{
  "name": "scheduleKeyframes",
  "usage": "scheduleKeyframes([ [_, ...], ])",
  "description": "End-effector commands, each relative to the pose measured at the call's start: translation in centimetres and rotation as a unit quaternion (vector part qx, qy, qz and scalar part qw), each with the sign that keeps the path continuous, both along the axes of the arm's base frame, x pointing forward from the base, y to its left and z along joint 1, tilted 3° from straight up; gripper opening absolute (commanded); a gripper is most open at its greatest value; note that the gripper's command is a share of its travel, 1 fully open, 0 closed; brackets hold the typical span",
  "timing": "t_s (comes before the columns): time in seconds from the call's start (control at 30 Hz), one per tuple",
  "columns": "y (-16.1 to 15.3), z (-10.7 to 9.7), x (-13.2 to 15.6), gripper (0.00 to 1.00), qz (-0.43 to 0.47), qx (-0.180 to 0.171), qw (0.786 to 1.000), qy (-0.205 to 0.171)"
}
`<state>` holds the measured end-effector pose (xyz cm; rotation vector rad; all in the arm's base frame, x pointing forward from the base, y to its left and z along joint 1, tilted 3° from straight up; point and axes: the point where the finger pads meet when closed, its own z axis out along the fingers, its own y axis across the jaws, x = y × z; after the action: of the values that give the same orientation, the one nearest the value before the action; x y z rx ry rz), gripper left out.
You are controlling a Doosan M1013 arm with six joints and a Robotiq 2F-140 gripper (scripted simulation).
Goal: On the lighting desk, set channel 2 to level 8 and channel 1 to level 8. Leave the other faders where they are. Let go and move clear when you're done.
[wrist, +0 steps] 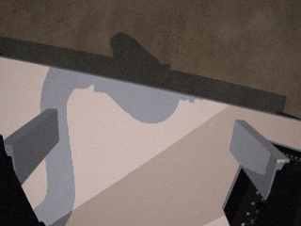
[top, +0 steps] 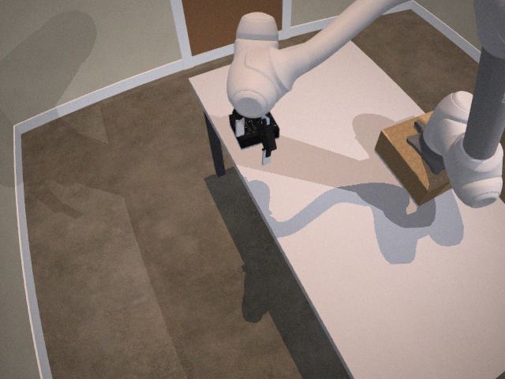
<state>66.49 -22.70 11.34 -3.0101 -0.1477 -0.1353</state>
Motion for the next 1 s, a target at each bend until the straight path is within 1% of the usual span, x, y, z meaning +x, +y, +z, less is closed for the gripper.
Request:
scheduleKeyframes([
  [0.0,-6.6,-1.5,-2.1,1.0,-0.017,-0.014,1.0,0.014],
  [0.1,-7.1,-1.6,-2.2,1.0,-0.017,-0.014,1.0,0.014],
  [0.13,-10.4,-2.3,-3.7,1.0,-0.025,-0.02,0.999,0.022],
  [0.17,-10.4,-2.3,-3.7,1.0,-0.025,-0.02,0.999,0.022],
  [0.2,-13.0,-2.9,-5.0,1.0,-0.033,-0.025,0.999,0.029],
  [0.27,-13.3,-3.0,-5.2,1.0,-0.033,-0.025,0.999,0.029],
  [0.3,-15.9,-3.6,-6.6,1.0,-0.04,-0.029,0.998,0.036],
  [0.33,-15.9,-3.6,-6.6,1.0,-0.04,-0.029,0.998,0.036],
  [0.37,-18.2,-4.2,-8.0,1.0,-0.046,-0.032,0.998,0.042],
  [0.4,-18.2,-4.2,-8.0,1.0,-0.046,-0.032,0.998,0.042],
  [0.43,-20.1,-4.6,-9.2,1.0,-0.051,-0.035,0.997,0.048],
  [0.47,-20.1,-4.6,-9.2,1.0,-0.051,-0.035,0.997,0.048],
  [0.5,-21.6,-5.0,-10.3,1.0,-0.055,-0.037,0.996,0.052],
  [0.53,-21.6,-5.0,-10.3,1.0,-0.055,-0.037,0.996,0.052],
  [0.6,-23.7,-5.5,-11.8,1.0,-0.061,-0.04,0.996,0.059],
  [0.67,-23.7,-5.5,-11.8,1.0,-0.061,-0.04,0.996,0.059],
  [0.77,-25.0,-5.8,-12.8,1.0,-0.064,-0.042,0.995,0.063],
  [0.97,-25.1,-5.8,-12.9,1.0,-0.064,-0.042,0.995,0.063],
])
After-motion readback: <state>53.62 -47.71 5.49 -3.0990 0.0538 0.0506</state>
